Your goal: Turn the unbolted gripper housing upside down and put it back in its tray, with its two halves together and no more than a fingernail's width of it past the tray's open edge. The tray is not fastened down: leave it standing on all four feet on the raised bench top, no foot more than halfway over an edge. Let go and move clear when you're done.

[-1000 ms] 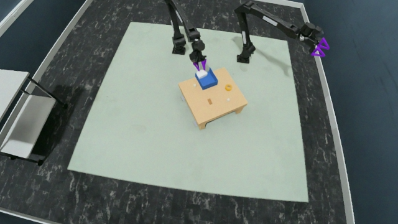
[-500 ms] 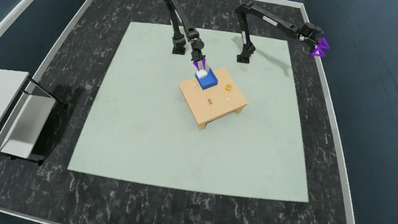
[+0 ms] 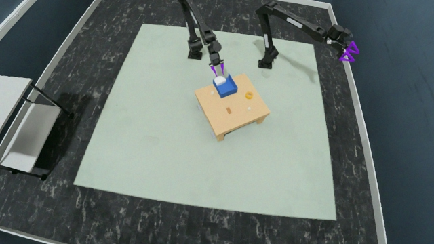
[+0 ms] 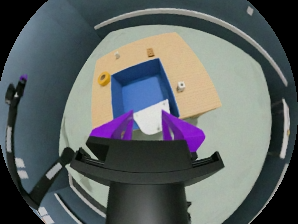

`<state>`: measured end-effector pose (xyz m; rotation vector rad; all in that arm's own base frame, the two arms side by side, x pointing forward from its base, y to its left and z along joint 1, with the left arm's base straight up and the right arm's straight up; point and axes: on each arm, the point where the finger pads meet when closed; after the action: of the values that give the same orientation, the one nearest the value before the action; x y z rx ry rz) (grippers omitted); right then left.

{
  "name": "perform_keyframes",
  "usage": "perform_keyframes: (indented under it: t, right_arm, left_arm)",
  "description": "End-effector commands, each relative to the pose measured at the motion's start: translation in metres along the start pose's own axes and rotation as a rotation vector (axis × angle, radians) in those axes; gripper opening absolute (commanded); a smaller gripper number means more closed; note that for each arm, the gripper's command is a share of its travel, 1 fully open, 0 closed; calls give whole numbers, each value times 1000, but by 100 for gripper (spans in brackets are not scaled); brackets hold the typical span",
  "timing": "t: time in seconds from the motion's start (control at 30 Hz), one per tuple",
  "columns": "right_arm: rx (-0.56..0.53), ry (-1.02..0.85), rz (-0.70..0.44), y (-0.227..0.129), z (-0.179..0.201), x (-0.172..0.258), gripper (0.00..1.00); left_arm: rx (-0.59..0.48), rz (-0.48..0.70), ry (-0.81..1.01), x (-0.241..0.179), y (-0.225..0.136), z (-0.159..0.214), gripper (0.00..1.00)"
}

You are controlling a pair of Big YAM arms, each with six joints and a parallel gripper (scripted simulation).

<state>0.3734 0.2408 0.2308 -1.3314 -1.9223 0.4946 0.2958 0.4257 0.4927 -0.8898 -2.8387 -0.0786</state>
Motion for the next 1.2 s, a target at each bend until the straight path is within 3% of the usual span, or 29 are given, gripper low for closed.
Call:
perform_keyframes:
  t: [0.0,1.17]
  right_arm:
    - [-84,-147,-52,-13,-16,14,45]
    - [-289,-618,-49,-29,-25,10,45]
  left_arm:
    - [-66,-27,10,14,2,-43,100]
    - [-66,-27,10,14,2,-43,100]
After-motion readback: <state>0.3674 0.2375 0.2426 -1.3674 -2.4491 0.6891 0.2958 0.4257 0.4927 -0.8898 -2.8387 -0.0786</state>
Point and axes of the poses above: on each arm, the point where the finger pads meet when closed, its own y axis out along the fingers, its own x axis across the jaws, z = x × y, and after that the axes turned 10 degrees about y, right-handed
